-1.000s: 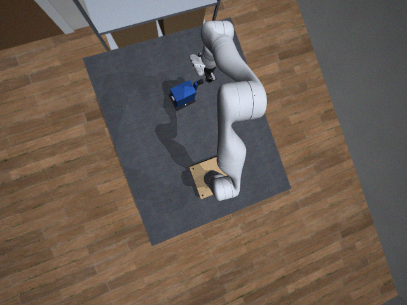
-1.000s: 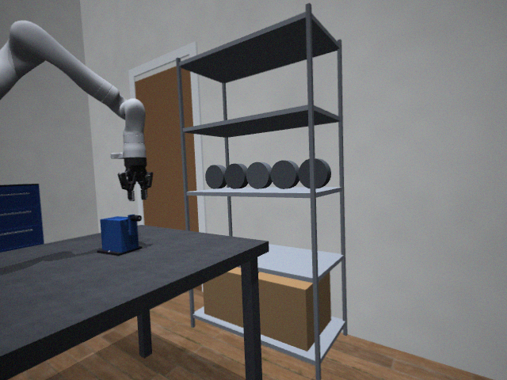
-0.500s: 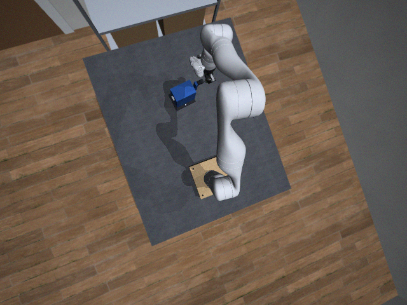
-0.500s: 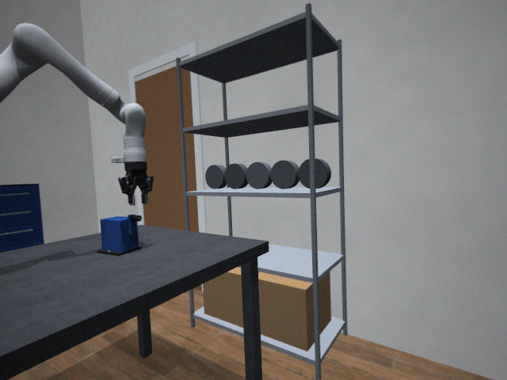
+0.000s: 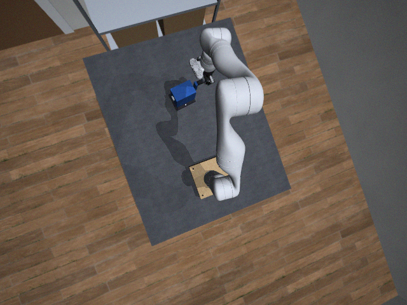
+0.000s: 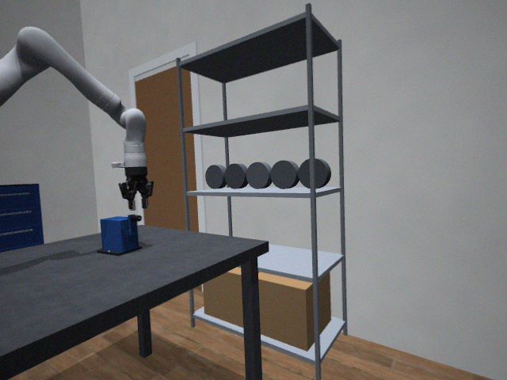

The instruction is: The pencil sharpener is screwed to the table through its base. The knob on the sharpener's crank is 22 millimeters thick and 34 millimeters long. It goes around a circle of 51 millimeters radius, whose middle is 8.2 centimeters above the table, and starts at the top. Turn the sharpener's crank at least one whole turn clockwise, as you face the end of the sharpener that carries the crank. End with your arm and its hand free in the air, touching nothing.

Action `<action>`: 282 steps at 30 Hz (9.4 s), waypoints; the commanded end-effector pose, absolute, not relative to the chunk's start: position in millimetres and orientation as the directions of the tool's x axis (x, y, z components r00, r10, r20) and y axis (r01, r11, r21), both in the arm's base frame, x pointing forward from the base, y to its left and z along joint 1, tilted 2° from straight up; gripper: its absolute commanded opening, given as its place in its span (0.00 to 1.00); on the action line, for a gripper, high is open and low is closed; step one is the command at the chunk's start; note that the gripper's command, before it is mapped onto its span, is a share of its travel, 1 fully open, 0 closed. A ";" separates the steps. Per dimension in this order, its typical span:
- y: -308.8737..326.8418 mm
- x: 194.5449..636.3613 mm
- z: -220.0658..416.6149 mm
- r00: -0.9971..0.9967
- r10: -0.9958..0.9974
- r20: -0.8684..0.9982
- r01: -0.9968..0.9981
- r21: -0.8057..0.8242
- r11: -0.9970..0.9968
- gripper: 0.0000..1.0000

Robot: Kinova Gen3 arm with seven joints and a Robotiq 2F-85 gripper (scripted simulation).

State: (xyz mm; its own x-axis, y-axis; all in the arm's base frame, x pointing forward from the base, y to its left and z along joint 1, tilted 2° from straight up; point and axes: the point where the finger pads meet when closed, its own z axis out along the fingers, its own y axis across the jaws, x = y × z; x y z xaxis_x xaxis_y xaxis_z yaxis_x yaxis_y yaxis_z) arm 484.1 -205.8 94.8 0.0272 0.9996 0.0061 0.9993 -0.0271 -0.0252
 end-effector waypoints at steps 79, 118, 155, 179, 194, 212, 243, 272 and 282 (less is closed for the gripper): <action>-205.9 483.7 85.1 0.028 1.000 0.007 0.999 -0.028 -0.027 0.53; -205.9 483.7 84.1 0.028 1.000 0.007 0.999 -0.028 -0.027 0.53; -205.7 482.8 50.7 0.028 1.000 0.007 0.999 -0.028 -0.027 0.53; -205.6 482.6 43.7 0.028 1.000 0.007 0.999 -0.028 -0.027 0.53; -205.6 482.6 43.7 0.028 1.000 0.007 0.999 -0.028 -0.027 0.53; -205.6 482.6 43.7 0.028 1.000 0.007 0.999 -0.028 -0.027 0.00; -205.6 482.6 43.7 0.028 1.000 0.007 0.999 -0.028 -0.027 0.00; -205.6 482.6 43.7 0.028 1.000 0.007 0.999 -0.028 -0.027 0.00; -205.6 482.7 43.7 0.028 1.000 0.007 0.999 -0.028 -0.027 0.00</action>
